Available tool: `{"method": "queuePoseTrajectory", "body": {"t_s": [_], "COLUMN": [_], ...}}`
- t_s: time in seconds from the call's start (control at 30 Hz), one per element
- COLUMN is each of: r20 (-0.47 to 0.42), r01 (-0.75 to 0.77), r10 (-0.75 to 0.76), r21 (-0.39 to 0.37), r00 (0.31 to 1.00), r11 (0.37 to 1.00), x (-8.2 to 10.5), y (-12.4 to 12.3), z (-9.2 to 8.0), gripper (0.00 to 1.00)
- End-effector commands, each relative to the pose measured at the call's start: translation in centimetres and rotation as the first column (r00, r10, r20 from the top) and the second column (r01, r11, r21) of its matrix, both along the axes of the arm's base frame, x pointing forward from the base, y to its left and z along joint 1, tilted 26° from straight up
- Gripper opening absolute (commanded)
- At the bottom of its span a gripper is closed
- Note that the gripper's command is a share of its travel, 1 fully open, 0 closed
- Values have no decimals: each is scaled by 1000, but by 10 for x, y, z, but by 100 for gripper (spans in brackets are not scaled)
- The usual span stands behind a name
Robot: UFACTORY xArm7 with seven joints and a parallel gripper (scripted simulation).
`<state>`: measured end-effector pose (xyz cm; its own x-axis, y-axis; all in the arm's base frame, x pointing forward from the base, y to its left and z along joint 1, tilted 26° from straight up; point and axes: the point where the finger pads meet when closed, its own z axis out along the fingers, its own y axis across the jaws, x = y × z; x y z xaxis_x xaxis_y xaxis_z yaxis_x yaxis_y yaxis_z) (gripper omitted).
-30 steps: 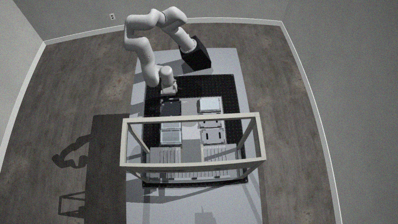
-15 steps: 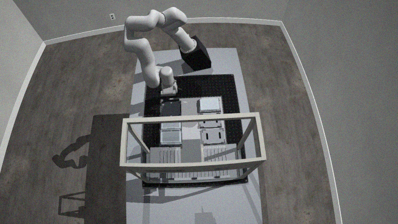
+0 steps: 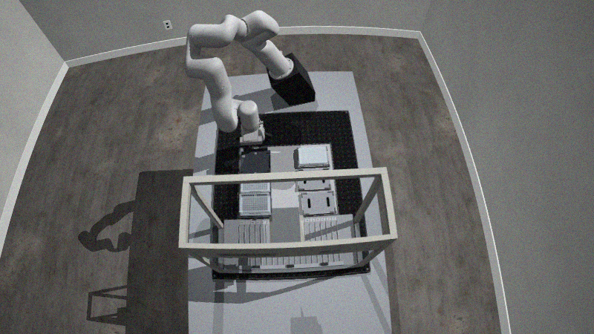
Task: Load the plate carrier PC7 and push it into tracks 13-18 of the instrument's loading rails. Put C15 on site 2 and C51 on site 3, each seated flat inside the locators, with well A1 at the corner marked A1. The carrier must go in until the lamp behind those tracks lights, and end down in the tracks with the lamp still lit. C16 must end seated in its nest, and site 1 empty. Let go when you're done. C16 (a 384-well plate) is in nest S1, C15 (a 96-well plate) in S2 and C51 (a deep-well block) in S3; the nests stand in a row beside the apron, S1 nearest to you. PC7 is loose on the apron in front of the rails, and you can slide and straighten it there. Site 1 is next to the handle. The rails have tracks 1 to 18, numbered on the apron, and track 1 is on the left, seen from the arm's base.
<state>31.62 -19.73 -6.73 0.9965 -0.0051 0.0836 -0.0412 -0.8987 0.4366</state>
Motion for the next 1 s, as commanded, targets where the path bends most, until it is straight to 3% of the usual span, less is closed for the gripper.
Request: {"method": "queuePoseTrajectory", "body": {"t_s": [0.0, 0.97], "r20": [2, 2], "r01": [-1, -1], "r10": [1, 1], "r21": [0, 0], "r00": [1000, 1000], "r11": [1000, 1000], "x": [5, 30], "y": [0, 0], "z": [1, 3], "gripper": [82, 82]}}
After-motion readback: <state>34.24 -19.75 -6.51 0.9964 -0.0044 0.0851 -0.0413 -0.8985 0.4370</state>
